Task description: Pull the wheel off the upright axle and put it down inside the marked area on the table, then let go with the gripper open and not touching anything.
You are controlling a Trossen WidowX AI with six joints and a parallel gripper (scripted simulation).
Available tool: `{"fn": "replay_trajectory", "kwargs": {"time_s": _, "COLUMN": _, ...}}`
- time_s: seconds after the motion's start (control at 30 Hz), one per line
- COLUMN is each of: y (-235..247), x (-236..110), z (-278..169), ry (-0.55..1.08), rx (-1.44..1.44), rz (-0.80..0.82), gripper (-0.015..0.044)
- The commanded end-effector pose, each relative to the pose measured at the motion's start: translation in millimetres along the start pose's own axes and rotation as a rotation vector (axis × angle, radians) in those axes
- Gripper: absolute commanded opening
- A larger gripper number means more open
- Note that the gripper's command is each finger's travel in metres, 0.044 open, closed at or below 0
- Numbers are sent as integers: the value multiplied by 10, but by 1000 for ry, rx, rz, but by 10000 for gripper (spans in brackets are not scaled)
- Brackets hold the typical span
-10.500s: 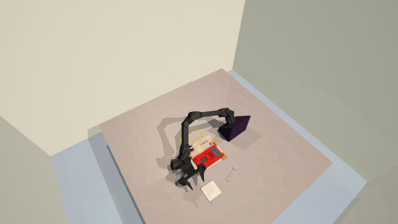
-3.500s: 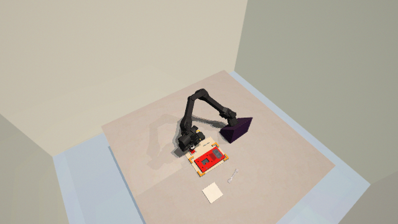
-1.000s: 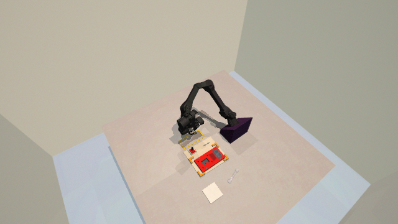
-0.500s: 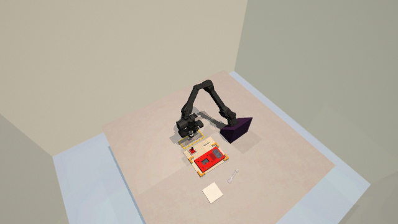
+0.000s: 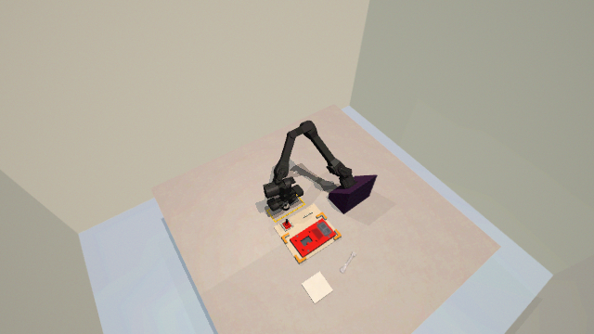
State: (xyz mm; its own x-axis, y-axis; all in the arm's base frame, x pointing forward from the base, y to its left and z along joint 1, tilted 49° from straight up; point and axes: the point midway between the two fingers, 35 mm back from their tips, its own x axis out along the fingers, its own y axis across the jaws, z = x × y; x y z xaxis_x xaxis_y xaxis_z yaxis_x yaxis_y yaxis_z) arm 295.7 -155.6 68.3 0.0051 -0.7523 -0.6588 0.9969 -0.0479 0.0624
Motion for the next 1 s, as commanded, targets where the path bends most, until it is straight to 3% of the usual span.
{"fn": "replay_trajectory", "kwargs": {"time_s": 0.0, "y": -20, "x": 55, "z": -17, "ry": 0, "rx": -12, "rz": -6, "gripper": 0}}
{"fn": "replay_trajectory", "kwargs": {"time_s": 0.07, "y": -20, "x": 55, "z": -17, "ry": 0, "rx": -12, "rz": -6, "gripper": 0}}
{"fn": "replay_trajectory", "kwargs": {"time_s": 0.43, "y": 2, "x": 2, "z": -3, "ry": 0, "rx": -1, "rz": 1, "gripper": 289}}
{"fn": "replay_trajectory", "kwargs": {"time_s": 0.7, "y": 7, "x": -559, "z": -11, "ry": 3, "rx": -11, "rz": -7, "gripper": 300}}
{"fn": "replay_trajectory", "kwargs": {"time_s": 0.87, "y": 5, "x": -578, "z": -9, "ry": 3, "rx": -12, "rz": -7, "gripper": 300}}
{"fn": "replay_trajectory", "kwargs": {"time_s": 0.97, "y": -99, "x": -616, "z": -134, "ry": 16, "rx": -22, "rz": -2, "gripper": 379}}
